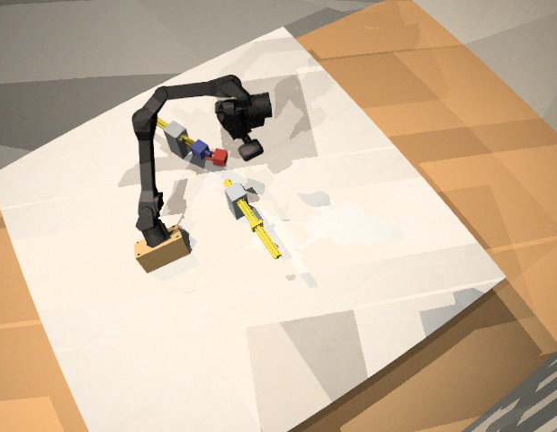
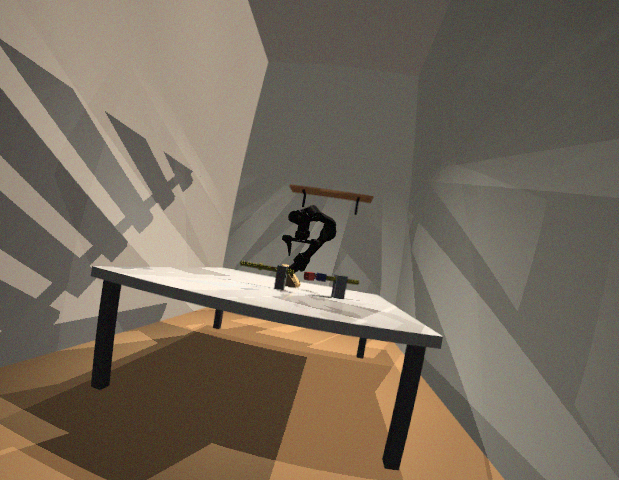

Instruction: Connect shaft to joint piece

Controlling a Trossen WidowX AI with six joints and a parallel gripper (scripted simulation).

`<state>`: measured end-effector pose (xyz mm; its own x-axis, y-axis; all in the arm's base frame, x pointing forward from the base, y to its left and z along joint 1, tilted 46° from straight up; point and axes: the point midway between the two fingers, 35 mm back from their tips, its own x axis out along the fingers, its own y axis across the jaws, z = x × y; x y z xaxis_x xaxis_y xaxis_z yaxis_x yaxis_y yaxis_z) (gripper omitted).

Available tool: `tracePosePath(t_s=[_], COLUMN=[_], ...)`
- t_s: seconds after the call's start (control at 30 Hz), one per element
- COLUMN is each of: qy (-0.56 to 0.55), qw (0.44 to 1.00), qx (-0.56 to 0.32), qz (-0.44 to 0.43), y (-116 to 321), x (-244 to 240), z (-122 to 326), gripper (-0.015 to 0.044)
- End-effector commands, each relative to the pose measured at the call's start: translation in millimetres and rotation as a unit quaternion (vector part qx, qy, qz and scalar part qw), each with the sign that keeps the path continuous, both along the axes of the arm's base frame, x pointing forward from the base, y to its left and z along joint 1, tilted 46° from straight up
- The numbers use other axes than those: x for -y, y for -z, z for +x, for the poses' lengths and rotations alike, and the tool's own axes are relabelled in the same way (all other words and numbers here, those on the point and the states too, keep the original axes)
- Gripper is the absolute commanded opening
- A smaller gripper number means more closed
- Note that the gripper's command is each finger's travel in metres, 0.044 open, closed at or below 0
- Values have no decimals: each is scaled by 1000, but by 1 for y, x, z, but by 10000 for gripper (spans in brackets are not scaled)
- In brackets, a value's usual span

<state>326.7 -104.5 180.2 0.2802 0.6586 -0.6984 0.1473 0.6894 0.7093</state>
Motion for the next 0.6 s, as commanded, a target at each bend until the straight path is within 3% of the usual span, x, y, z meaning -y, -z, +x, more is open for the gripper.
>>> tracePosePath(t_s=[0.0, 0.57], qy=[-28, 98], qw=[999, 987], qx=[20, -119], qz=[-1, 49], y=[-5, 1], x=[-8, -13], z=[2, 5], gripper=[440, 440])
